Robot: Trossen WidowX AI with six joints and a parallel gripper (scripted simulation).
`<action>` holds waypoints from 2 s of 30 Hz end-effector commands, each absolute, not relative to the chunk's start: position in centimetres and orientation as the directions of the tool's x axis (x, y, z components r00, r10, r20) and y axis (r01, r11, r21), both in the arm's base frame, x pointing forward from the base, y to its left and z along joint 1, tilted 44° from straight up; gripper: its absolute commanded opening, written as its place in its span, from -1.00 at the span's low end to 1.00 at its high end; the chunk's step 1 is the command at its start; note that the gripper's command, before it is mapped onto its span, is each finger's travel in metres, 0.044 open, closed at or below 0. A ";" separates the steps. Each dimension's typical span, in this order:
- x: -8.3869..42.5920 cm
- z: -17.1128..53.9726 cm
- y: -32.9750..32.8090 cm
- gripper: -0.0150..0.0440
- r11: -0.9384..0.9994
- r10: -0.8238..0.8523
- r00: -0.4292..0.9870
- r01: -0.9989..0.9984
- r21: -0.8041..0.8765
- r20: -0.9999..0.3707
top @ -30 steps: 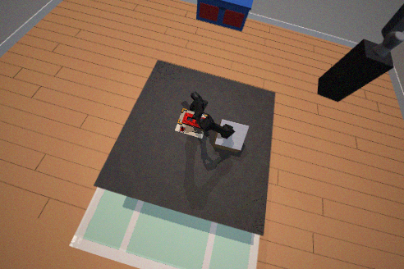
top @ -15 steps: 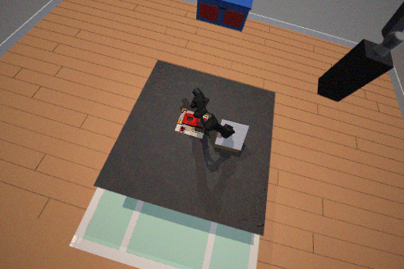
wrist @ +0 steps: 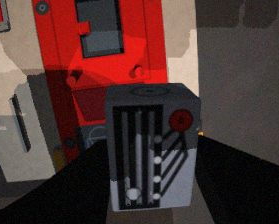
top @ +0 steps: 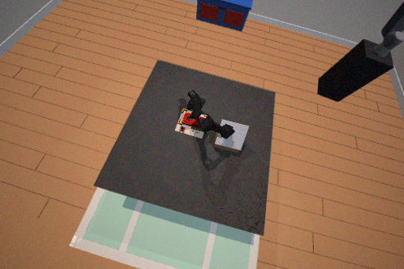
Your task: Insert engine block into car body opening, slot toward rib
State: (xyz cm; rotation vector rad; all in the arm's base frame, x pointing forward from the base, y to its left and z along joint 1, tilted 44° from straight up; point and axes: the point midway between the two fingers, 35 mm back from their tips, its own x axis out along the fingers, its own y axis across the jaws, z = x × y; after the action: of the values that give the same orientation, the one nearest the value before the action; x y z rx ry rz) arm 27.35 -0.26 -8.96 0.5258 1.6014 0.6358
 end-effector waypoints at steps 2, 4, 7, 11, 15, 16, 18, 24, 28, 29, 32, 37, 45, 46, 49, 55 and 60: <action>28.4 -9.6 0.7 -0.49 0.742 0.662 -0.117 -0.038 0.669 -0.741; 28.7 -9.9 1.2 -0.49 0.742 0.662 -0.117 -0.043 0.669 -0.741; 29.2 -10.3 1.9 -0.49 0.741 0.661 -0.117 -0.053 0.670 -0.741; 29.7 -10.8 2.9 -0.49 0.739 0.662 -0.117 -0.065 0.671 -0.741; 30.1 -11.3 3.8 -0.49 0.737 0.662 -0.119 -0.074 0.672 -0.740; 30.2 -11.4 4.1 -0.49 0.736 0.662 -0.120 -0.076 0.672 -0.739; 30.4 -11.6 4.5 -0.49 0.735 0.663 -0.121 -0.080 0.673 -0.739; 31.0 -12.3 6.0 -0.49 0.729 0.668 -0.122 -0.095 0.678 -0.735; 31.4 -12.8 7.0 -0.49 0.722 0.673 -0.121 -0.107 0.683 -0.730; 31.5 -12.9 7.3 -0.49 0.721 0.674 -0.120 -0.110 0.684 -0.729; 31.6 -13.0 7.4 -0.40 0.720 0.675 -0.120 -0.112 0.685 -0.728; 31.6 -13.0 7.4 0.04 0.720 0.675 -0.120 -0.111 0.685 -0.728; 31.6 -13.0 7.4 0.04 0.720 0.675 -0.120 -0.111 0.685 -0.728; 31.6 -13.0 7.4 0.04 0.720 0.675 -0.120 -0.111 0.685 -0.728; 31.5 -13.0 7.4 0.04 0.721 0.675 -0.120 -0.103 0.685 -0.728; 31.5 -13.0 7.4 0.04 0.721 0.675 -0.120 -0.103 0.685 -0.728; 31.5 -13.0 7.4 0.04 0.721 0.675 -0.120 -0.103 0.685 -0.728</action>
State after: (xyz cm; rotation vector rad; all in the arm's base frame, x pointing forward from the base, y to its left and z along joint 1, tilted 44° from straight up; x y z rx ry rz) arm 31.45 7.34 -13.05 0.4751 1.5620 0.7107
